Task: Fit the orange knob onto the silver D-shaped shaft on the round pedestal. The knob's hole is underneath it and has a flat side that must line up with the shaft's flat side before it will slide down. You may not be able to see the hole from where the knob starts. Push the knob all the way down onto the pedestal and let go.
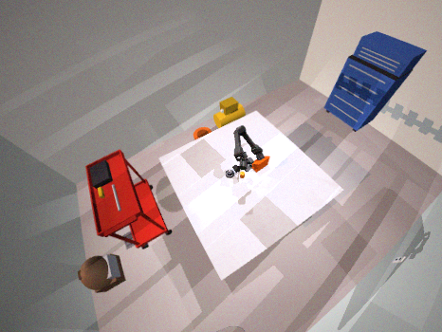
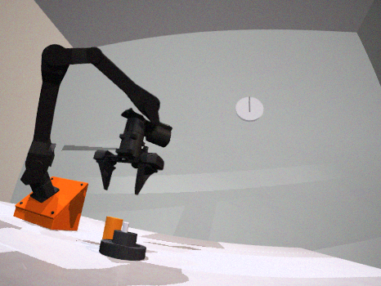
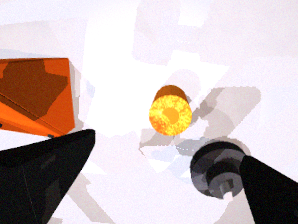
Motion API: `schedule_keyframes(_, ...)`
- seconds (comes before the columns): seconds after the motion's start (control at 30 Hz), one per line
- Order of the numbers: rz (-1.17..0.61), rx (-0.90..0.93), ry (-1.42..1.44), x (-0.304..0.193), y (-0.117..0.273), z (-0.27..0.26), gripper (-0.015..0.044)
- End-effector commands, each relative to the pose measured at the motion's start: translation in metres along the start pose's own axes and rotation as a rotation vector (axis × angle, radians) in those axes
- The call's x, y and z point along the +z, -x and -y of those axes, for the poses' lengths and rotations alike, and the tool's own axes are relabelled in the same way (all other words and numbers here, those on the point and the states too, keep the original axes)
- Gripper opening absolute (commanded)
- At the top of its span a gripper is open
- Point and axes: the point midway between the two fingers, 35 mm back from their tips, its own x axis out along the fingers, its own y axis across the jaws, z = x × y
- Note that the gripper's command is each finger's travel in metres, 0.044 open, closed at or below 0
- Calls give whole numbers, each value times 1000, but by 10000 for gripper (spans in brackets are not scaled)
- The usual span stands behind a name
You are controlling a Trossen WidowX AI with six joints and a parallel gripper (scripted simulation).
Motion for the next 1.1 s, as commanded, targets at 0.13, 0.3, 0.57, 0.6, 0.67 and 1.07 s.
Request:
schedule_keyframes(0.13, -5, -3, 15, -1, -32, 2, 440)
schedule_keyframes(0.3, -5, -3, 15, -2, -39, 1, 440)
schedule_keyframes(0.57, -5, -3, 15, -2, -53, 1, 440)
schedule_keyframes(0.6, -5, -3, 16, -2, -54, 1, 440)
schedule_keyframes(0.67, -4, -3, 16, -1, -58, 1, 440)
schedule_keyframes(1.07, -1, -1, 12, -1, -77, 2, 440)
